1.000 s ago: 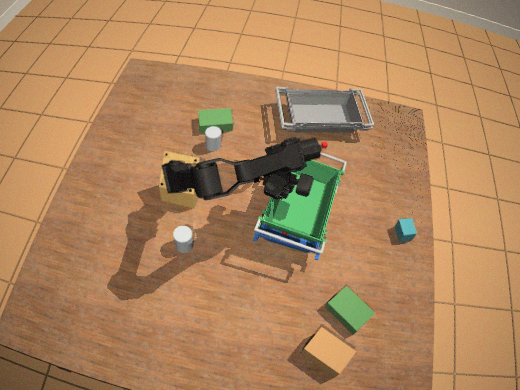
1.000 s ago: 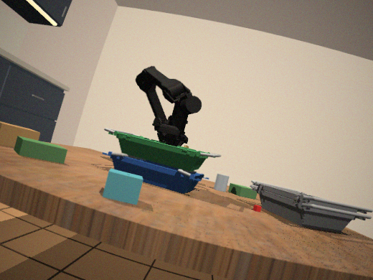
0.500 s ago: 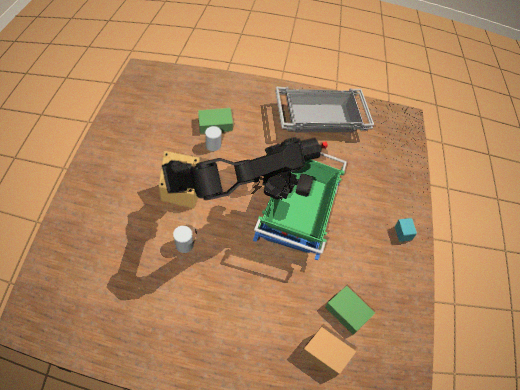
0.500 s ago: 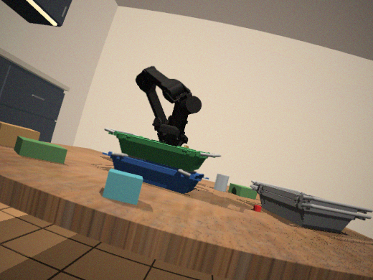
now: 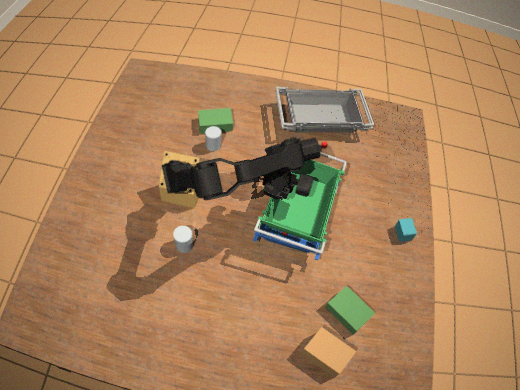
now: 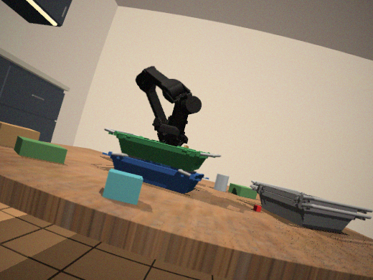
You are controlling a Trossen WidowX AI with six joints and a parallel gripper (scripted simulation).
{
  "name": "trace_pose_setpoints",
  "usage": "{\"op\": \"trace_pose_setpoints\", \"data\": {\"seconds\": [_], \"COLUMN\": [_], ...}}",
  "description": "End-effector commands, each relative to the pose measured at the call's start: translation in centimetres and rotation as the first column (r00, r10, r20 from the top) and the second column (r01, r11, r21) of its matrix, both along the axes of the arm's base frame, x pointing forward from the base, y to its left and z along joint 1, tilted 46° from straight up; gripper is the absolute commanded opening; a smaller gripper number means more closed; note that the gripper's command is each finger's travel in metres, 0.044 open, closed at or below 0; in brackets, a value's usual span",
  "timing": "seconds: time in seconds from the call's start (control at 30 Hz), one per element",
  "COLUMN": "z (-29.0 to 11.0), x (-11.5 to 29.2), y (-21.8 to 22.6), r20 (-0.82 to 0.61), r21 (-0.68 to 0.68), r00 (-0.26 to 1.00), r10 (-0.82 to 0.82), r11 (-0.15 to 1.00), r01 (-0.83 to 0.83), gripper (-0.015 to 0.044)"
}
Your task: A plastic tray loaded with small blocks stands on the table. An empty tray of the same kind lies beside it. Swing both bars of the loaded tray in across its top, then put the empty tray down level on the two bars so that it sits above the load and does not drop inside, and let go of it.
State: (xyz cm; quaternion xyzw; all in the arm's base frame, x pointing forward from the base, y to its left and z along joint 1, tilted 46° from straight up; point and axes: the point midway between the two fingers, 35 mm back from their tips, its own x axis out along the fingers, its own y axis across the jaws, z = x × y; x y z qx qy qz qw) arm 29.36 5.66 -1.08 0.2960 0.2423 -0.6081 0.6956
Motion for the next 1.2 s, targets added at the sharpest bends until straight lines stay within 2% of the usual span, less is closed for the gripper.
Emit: {"op": "trace_pose_setpoints", "data": {"seconds": [0.0,0.5,1.17], "z": [-0.29,-0.29,-0.29], "x": [-0.45,-0.45,-0.45], "y": [-0.74,-0.74,-0.74], "r20": [-0.027,-0.027,-0.027], "r21": [-0.003,-0.003,-0.003], "r00": [0.999,0.999,0.999], "r10": [-0.02,-0.02,-0.02], "r11": [1.0,1.0,1.0], "r01": [0.02,0.02,0.02], "gripper": [0.0,0.0,0.0293]}}
